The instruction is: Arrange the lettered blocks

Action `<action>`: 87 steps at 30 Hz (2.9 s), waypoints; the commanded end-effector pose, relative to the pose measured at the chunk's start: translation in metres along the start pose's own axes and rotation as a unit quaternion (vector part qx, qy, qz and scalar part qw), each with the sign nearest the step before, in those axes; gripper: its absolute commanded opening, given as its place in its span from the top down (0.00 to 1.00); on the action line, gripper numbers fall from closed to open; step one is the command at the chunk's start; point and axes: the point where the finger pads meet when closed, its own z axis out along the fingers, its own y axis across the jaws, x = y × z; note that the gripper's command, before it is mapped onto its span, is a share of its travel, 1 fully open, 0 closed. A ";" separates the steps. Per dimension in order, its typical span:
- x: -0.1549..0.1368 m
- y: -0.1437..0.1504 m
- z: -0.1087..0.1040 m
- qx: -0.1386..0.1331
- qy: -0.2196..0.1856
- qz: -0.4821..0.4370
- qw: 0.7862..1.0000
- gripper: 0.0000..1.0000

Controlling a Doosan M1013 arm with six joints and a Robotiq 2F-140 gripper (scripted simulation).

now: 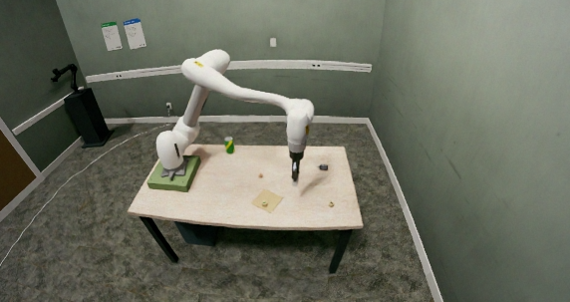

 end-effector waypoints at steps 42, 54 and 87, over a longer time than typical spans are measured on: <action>-0.146 0.020 0.015 0.001 0.004 -0.660 0.751 0.78; -0.150 0.021 0.016 0.001 0.004 -0.674 0.739 0.78; -0.149 0.020 0.097 0.001 0.004 -0.674 0.738 0.78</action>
